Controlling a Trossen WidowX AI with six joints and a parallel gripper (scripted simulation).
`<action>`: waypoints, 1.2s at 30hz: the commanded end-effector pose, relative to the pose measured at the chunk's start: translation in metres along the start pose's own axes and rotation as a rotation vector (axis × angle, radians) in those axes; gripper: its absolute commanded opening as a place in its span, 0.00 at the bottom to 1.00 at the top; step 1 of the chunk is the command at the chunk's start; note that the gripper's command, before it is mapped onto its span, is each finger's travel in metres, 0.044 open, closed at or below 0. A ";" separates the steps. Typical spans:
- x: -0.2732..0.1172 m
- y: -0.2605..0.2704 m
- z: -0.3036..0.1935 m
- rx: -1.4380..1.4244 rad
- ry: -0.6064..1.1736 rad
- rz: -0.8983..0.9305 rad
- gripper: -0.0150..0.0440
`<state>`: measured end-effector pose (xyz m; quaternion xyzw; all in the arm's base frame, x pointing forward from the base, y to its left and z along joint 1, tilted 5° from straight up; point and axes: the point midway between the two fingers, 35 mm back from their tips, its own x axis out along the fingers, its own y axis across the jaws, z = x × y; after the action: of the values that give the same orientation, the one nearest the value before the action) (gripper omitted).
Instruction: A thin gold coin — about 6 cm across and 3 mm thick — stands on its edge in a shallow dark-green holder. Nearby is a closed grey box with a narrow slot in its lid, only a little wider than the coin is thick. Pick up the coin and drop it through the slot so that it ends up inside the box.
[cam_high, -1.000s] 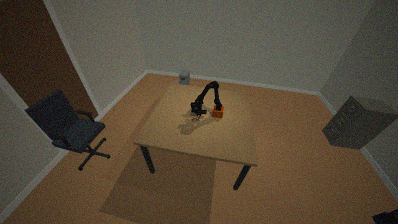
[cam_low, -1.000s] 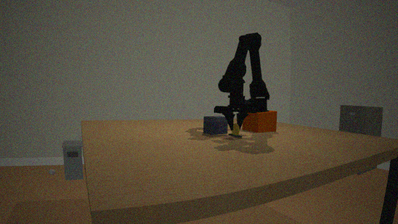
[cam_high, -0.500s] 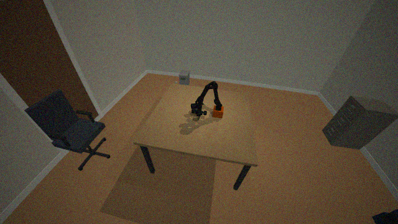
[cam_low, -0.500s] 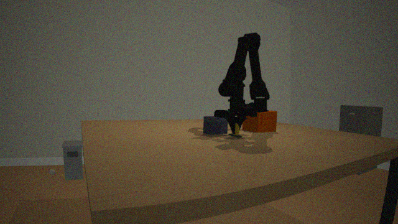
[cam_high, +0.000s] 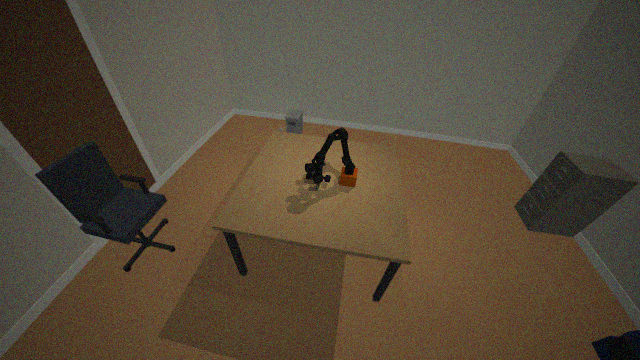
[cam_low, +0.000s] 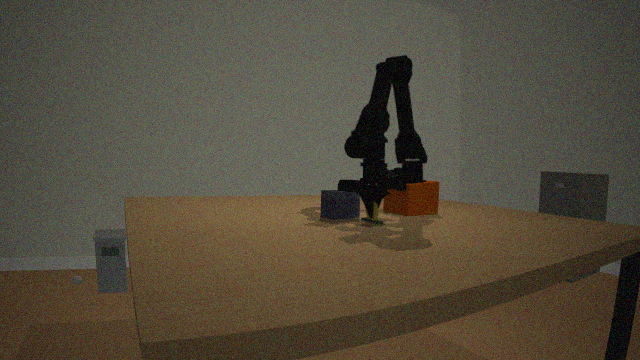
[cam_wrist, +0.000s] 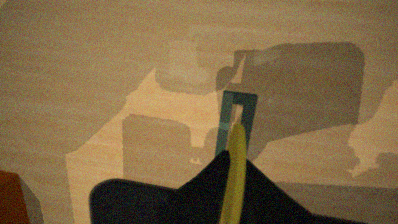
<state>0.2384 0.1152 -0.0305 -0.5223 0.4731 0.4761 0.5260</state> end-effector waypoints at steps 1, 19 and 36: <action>-0.004 0.000 -0.005 0.032 0.013 0.001 0.25; -0.047 -0.004 0.000 0.010 0.008 -0.001 0.25; -0.091 -0.001 0.001 -0.013 0.002 -0.003 0.25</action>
<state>0.2317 0.1160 0.0514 -0.5237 0.4737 0.4761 0.5242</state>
